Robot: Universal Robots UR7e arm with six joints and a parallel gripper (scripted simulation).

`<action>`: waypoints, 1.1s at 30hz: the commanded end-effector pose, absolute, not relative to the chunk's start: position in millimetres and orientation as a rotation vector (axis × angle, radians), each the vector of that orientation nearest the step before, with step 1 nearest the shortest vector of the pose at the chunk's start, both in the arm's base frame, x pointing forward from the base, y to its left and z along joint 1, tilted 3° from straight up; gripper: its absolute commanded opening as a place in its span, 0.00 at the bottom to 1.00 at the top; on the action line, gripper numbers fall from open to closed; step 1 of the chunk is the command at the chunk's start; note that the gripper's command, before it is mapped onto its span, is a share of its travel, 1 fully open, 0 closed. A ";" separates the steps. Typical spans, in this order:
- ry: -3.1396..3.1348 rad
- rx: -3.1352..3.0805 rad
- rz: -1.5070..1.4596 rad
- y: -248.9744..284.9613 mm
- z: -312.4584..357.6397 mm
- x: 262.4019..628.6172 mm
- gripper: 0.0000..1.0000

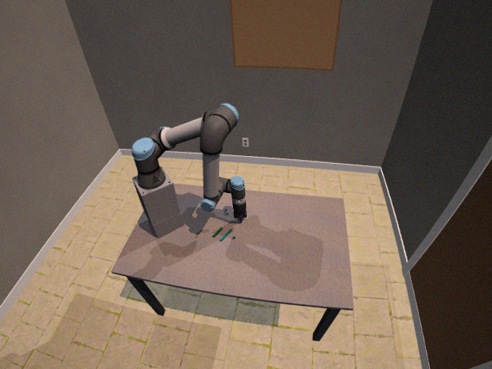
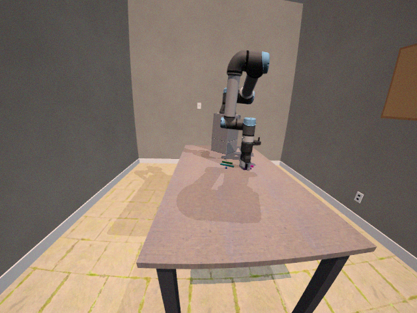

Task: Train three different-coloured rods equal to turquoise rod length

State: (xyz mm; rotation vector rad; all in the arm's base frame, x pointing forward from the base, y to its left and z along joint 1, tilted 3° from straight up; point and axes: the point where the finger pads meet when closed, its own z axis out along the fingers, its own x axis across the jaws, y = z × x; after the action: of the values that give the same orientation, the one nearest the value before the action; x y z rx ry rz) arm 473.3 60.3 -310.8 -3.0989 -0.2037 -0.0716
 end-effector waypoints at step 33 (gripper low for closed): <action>-0.204 -3.099 -0.074 60.2 -310.3 473.9 0.24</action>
State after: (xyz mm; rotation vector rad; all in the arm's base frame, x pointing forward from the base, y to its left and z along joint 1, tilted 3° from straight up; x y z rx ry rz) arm 473.3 60.3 -310.8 -3.0989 -0.2037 -0.0717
